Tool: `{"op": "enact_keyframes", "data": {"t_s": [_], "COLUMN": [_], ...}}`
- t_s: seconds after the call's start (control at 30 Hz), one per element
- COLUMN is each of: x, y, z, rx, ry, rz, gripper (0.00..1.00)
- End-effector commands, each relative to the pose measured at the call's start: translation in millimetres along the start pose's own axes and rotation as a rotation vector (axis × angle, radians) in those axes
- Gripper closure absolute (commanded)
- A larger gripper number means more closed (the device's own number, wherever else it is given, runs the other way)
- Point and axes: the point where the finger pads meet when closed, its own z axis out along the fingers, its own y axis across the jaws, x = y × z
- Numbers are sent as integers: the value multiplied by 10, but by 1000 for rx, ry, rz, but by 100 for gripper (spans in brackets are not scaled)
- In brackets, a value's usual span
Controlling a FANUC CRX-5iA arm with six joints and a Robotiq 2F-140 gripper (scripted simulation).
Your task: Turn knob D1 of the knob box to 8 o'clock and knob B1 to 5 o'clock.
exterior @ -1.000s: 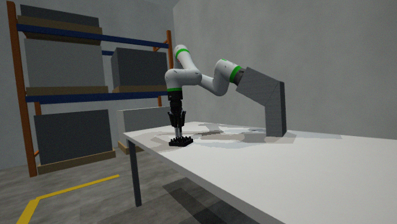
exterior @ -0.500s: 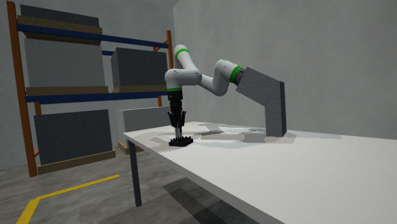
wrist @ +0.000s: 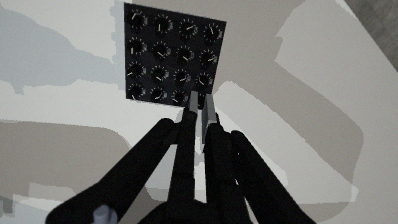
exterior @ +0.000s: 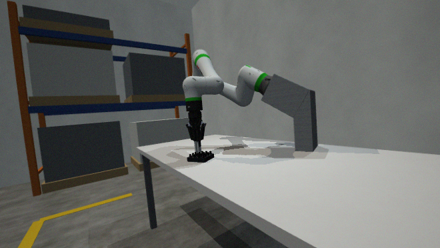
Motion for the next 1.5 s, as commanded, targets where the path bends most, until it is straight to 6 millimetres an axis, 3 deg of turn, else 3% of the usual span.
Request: {"op": "enact_keyframes", "data": {"t_s": [0.0,1.47], "x": [2,2], "y": [0,0], "z": [-2,-2], "rx": [0,0], "ry": [0,0], "rz": [0,-42], "gripper": [95,95]}}
